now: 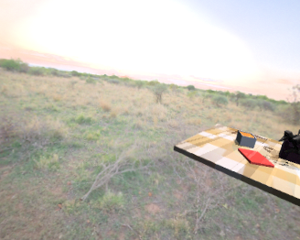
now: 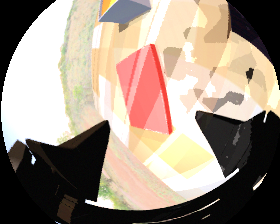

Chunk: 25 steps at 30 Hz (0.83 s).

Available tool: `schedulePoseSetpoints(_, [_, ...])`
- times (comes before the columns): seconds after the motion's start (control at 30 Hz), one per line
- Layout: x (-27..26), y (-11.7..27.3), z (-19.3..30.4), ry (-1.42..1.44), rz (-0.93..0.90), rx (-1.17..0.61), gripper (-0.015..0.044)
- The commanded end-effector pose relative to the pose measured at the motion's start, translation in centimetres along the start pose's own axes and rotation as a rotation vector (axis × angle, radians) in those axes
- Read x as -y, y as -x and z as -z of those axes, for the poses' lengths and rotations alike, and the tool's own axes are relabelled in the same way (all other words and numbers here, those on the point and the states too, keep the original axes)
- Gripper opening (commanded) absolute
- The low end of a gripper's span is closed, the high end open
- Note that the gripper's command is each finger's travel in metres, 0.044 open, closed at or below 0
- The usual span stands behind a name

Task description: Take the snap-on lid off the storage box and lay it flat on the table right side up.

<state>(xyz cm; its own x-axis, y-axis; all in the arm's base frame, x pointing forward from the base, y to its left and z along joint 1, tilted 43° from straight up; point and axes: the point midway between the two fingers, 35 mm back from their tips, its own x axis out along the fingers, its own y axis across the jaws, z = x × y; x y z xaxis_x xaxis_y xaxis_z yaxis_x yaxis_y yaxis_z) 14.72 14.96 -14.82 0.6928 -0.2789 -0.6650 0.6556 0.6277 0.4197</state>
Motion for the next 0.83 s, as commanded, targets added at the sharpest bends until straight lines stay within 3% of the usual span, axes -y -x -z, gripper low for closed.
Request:
schedulePoseSetpoints(0.0, [0.11, -0.06, -0.02, 0.002, 0.002, -0.001, 0.044])
schedulePoseSetpoints(0.7, [0.11, -0.06, -0.02, 0.002, 0.002, -0.001, 0.044])
schedulePoseSetpoints(0.8, [0.11, -0.06, -0.02, 0.002, 0.002, -0.001, 0.0361])
